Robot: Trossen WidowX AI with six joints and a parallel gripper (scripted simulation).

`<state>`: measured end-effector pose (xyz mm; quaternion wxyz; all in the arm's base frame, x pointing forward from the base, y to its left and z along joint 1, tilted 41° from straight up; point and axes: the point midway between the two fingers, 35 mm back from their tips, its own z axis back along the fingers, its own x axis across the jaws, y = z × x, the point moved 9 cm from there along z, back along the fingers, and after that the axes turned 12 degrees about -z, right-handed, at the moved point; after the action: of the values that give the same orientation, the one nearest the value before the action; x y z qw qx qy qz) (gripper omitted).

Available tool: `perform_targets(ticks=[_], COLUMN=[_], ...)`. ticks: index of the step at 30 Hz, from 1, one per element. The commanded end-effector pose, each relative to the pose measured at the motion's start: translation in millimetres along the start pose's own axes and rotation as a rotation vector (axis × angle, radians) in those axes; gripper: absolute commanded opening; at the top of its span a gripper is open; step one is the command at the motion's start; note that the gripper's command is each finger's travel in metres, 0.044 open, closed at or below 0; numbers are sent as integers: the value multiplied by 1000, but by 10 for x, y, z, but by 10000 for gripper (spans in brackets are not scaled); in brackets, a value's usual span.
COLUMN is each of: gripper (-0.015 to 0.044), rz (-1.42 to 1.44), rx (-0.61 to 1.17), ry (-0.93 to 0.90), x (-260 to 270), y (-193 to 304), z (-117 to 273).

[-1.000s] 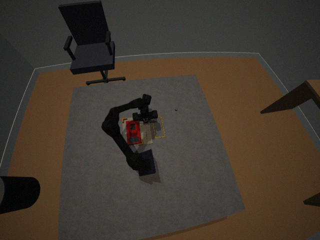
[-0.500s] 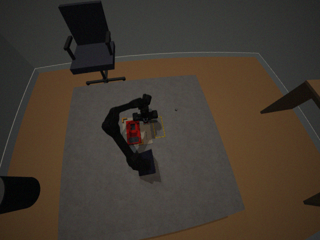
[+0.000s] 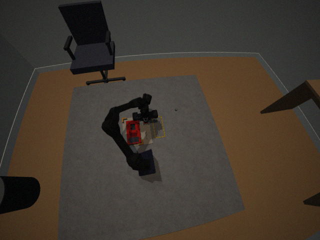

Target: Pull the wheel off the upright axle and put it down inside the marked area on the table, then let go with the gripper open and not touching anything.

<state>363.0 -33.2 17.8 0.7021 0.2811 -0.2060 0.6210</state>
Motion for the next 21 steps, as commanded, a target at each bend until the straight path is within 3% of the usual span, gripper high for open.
perform_targets(ticks=[1, 21], gripper=[0, 0], rz=[3, 2], rx=[-8, -10], ry=[1, 0], x=[2, 0], y=[-4, -2], z=[49, 115])
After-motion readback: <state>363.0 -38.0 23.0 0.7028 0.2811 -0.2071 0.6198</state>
